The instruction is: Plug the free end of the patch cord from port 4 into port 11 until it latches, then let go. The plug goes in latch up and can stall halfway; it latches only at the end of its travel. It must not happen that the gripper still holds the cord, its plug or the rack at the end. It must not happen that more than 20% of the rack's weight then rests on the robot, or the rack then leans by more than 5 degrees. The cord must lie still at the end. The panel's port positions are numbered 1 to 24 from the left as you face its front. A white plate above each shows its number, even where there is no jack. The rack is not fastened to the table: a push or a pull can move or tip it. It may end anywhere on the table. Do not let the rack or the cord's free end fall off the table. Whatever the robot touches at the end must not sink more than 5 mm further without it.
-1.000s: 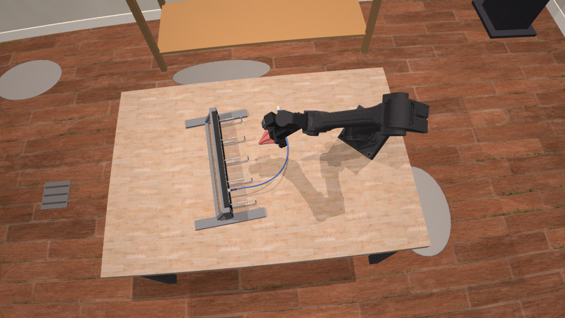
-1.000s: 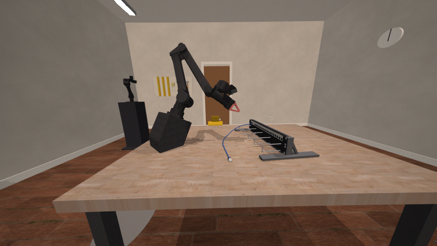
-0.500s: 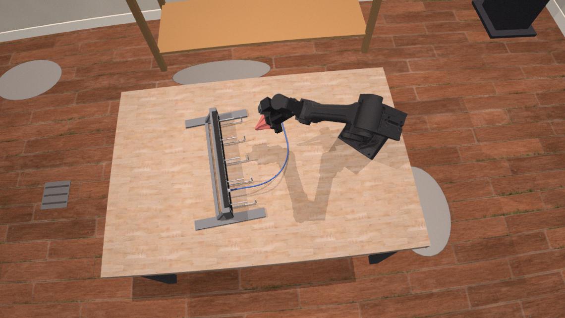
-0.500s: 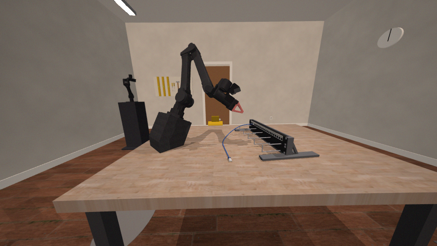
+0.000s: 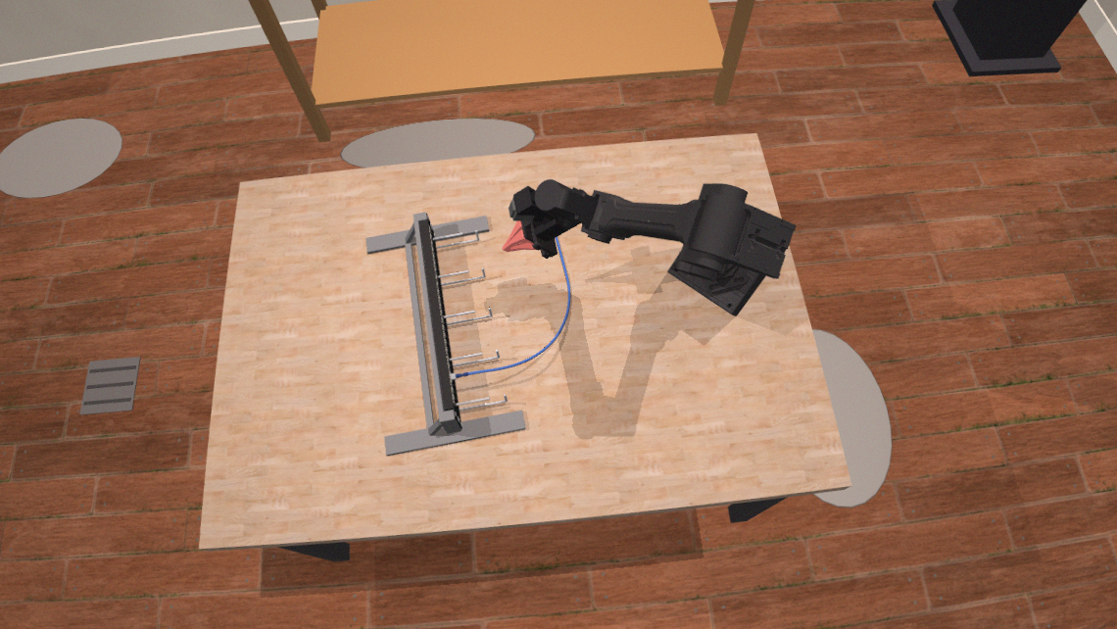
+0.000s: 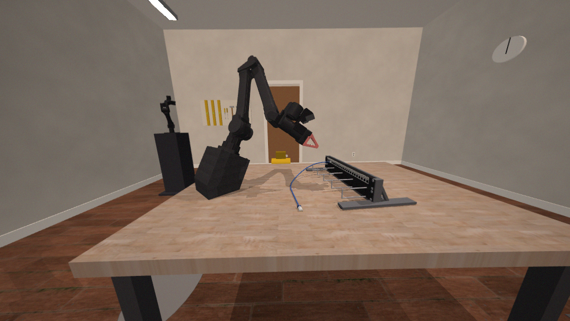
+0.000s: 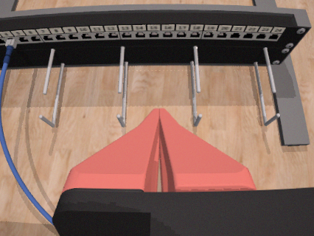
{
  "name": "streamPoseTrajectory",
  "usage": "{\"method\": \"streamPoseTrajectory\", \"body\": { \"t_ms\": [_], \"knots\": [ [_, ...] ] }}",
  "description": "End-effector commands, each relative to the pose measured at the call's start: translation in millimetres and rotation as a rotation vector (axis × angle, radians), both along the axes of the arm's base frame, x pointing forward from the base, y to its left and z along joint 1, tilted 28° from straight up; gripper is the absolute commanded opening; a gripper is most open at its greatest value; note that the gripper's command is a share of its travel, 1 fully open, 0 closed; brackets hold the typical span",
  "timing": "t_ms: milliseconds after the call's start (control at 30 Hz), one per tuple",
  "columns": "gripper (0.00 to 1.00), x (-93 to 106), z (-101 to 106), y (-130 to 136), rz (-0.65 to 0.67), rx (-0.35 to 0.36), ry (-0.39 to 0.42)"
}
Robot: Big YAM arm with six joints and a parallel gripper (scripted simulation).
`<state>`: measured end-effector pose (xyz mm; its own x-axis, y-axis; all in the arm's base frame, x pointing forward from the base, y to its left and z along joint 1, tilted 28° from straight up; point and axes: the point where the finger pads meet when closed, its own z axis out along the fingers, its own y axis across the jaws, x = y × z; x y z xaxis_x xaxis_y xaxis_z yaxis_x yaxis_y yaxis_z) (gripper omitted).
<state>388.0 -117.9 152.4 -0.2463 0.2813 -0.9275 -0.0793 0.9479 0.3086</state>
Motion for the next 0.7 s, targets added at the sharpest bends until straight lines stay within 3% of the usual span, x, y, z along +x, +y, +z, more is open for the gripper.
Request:
{"method": "streamPoseTrajectory", "body": {
  "t_ms": [0, 167, 400, 467, 667],
  "knots": [
    [0.0, 19.2, 14.4, -3.8, 0.006, -0.029, -0.041],
    [0.0, 49.3, 9.4, 2.8, 0.009, -0.021, -0.045],
    [0.0, 107.4, -4.3, 15.2, 0.01, -0.012, -0.046],
    [0.0, 107.4, -4.3, 15.2, 0.01, -0.012, -0.046],
    [0.0, 142.0, -13.3, 22.6, 0.011, -0.008, -0.044]
  ]
}}
